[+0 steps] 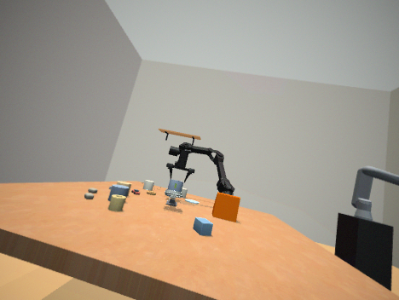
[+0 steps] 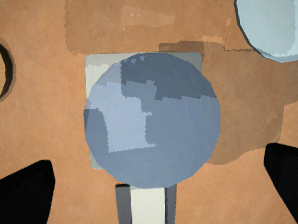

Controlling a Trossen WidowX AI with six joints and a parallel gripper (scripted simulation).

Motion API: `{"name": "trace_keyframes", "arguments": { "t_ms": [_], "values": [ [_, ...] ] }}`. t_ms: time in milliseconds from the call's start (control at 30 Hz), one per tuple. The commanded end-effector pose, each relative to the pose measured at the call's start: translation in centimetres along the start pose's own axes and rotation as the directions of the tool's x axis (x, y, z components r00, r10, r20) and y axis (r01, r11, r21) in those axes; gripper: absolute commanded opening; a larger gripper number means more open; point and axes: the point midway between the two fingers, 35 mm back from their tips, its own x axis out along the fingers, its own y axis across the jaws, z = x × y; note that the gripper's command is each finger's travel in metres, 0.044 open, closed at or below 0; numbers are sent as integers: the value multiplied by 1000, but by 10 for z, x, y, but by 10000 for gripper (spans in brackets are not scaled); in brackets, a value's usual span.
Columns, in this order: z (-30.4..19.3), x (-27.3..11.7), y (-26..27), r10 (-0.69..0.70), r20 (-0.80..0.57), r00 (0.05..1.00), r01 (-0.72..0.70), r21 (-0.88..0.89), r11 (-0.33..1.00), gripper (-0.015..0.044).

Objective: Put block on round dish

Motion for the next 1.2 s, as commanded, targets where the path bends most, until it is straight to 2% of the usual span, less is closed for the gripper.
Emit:
{"name": "trace_keyframes", "arguments": {
  "t_ms": [0, 1167],
  "values": [
    [1, 1, 1, -5, -6, 1000, 5, 20, 1000, 440],
    [1, 58, 2, -4, -6, 1000, 4, 21, 1000, 440]
  ]
}}
